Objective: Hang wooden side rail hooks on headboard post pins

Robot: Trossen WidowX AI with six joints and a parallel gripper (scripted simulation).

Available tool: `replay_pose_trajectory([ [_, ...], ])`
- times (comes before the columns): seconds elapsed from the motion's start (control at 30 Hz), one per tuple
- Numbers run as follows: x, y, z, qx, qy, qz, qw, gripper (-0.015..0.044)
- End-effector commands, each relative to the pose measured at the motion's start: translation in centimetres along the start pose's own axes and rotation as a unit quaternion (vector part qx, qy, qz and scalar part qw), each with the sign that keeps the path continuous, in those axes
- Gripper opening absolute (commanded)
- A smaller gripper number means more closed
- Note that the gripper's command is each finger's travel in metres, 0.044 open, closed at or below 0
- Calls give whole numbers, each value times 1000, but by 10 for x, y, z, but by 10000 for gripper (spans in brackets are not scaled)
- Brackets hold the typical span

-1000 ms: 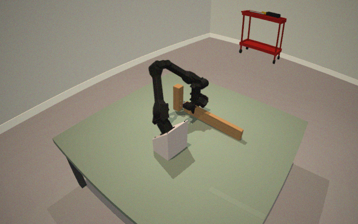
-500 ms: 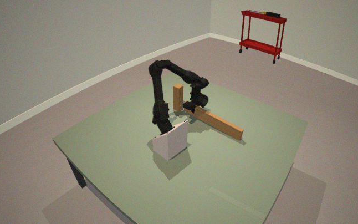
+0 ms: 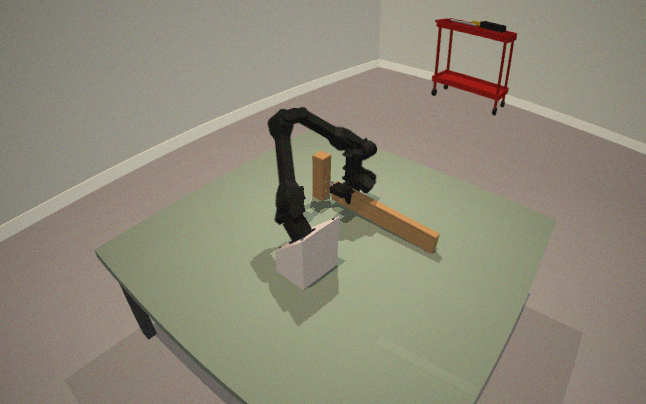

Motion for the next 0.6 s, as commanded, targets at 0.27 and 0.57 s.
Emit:
replay_pose_trajectory([
  [0.27, 7, 1, 2, 0, 6, -4, 1000, 0],
  [0.57, 9, 1, 2, 0, 6, -4, 1000, 0],
])
Point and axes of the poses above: the point midway between the two fingers, 35 mm back from their tips, its own x axis back along the fingers, its own z axis across the jaws, y = z × x, the point moved 10 cm from there along x, back along the fingers, and after that the axes turned 13 degrees about x, right-handed, at the moved point
